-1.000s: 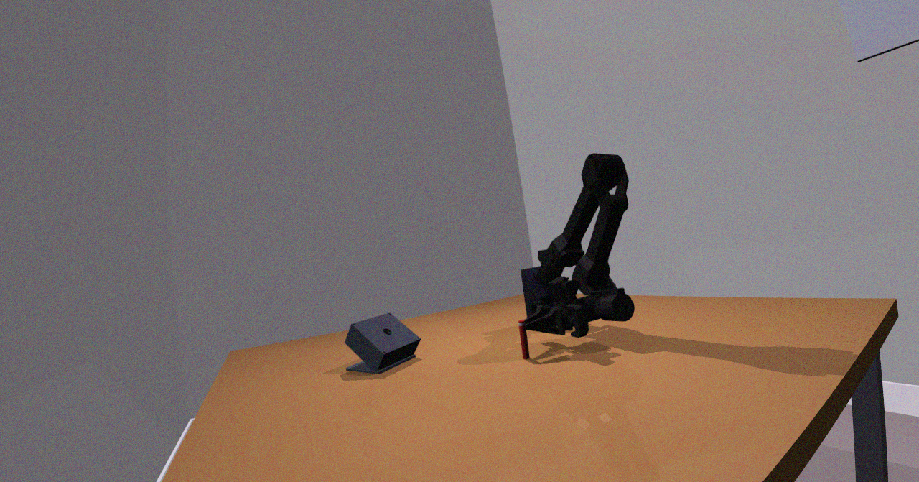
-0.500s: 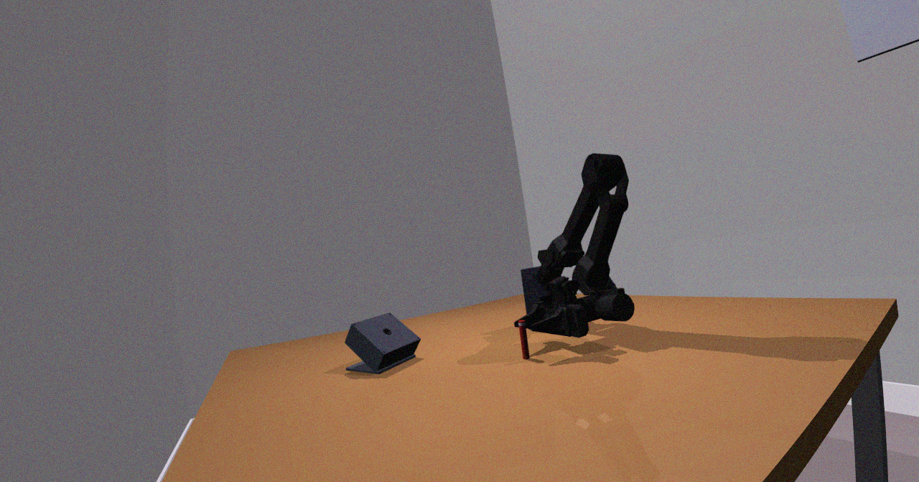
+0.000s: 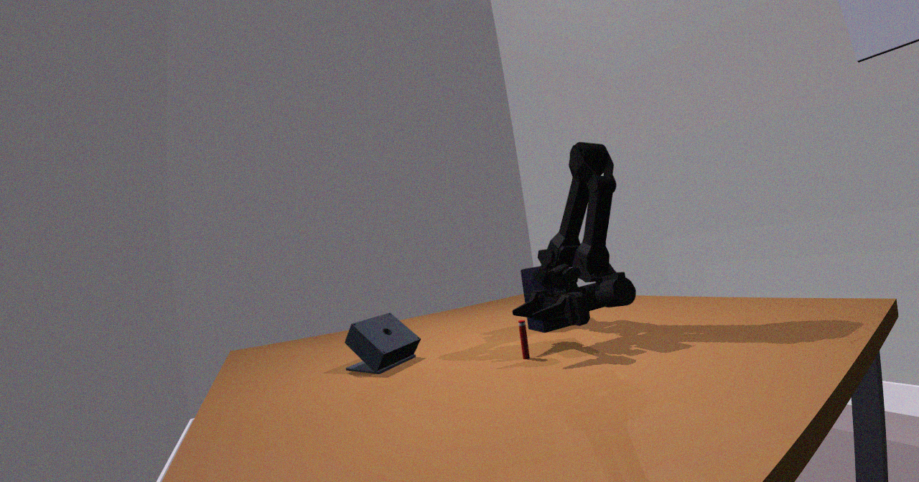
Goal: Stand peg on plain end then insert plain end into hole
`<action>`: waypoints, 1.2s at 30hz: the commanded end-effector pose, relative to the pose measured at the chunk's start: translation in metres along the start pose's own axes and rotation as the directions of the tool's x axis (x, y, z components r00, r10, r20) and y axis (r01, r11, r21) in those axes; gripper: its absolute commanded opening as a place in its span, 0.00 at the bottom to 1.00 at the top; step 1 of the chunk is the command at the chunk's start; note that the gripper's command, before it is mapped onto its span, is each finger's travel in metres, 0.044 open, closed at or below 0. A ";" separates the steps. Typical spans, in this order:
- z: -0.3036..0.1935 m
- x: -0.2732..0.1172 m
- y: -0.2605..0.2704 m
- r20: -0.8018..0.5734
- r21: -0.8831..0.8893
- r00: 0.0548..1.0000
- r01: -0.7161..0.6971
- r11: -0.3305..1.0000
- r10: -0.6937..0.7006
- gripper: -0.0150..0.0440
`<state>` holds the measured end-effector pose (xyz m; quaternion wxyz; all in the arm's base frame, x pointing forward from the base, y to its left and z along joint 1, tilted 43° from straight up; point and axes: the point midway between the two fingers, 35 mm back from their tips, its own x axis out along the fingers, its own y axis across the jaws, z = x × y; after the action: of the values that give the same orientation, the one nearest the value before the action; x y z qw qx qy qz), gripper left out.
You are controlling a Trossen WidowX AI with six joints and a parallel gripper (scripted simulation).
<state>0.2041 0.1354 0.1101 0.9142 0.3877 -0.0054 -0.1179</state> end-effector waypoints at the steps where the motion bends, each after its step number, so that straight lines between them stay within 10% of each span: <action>1: 0.021 0.001 0.009 -0.004 0.009 1.000 0.002 1.000 -0.002 1.00; 20: 0.132 -0.007 -0.006 0.004 0.008 1.000 -0.011 1.000 0.011 1.00; 36: 0.107 0.011 -0.002 -0.232 -0.327 0.969 -0.002 0.945 -0.078 1.00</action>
<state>0.1991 0.0523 0.1883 0.9517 0.2757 0.0991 -0.0915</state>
